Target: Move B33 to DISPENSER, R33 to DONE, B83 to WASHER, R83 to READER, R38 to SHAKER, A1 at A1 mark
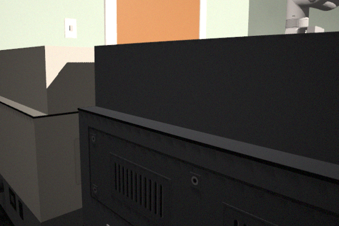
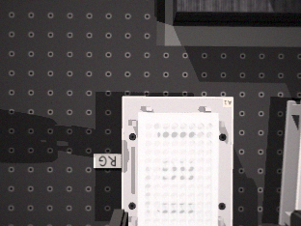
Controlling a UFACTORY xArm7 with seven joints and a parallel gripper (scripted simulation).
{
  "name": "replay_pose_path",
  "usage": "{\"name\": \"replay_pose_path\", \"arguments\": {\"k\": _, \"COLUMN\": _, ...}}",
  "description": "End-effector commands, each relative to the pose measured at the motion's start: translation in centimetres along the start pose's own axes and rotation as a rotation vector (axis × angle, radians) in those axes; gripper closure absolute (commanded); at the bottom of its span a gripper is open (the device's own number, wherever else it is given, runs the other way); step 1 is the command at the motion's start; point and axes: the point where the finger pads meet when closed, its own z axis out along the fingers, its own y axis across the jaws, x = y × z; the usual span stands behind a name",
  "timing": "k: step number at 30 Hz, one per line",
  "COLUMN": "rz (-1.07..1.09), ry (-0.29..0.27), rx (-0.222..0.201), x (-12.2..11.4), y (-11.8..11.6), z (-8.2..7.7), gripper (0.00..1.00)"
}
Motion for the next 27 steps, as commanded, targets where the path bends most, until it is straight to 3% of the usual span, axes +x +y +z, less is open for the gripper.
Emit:
{"name": "replay_pose_path", "arguments": {"k": 1, "rz": 0.000, "ry": -0.004, "rx": 0.001, "x": -0.12, "y": -0.03, "z": -0.14, "gripper": 0.00}}
{"name": "replay_pose_path", "arguments": {"k": 19, "rz": 0.000, "ry": -0.004, "rx": 0.001, "x": -0.12, "y": -0.03, "z": -0.14, "gripper": 0.00}}
{"name": "replay_pose_path", "arguments": {"k": 27, "rz": 0.001, "ry": -0.004, "rx": 0.001, "x": -0.12, "y": -0.03, "z": 0.66, "gripper": 0.00}}
